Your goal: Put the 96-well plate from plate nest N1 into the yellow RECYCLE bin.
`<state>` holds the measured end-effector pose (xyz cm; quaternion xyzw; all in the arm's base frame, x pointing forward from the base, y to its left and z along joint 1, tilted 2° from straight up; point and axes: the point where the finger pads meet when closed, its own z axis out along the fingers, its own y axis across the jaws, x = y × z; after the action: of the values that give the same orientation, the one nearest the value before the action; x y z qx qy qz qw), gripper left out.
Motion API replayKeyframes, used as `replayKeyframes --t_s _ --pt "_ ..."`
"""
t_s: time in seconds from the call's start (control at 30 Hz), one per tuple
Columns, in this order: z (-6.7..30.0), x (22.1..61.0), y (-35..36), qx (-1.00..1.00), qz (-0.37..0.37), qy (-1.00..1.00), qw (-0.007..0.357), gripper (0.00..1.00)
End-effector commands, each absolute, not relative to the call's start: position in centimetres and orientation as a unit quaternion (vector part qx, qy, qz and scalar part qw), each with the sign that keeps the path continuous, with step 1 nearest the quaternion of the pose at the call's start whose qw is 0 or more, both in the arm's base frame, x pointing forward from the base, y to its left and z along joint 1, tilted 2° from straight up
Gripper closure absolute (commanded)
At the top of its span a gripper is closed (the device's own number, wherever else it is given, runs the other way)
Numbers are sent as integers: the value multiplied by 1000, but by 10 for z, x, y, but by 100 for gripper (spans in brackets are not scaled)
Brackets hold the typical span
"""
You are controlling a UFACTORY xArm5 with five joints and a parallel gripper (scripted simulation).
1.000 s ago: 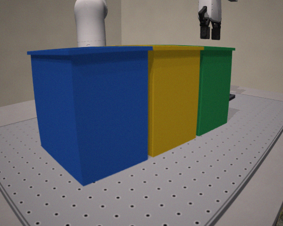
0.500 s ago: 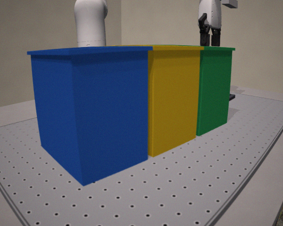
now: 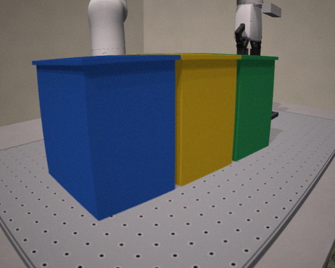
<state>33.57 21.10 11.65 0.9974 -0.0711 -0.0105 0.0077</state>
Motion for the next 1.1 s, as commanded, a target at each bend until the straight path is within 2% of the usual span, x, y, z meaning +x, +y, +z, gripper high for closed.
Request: replayKeyframes --t_s 0.0,1.07 --pt "112 337 212 997 -9 -71 6 0" --pt "63 336 211 997 -9 -71 7 0"
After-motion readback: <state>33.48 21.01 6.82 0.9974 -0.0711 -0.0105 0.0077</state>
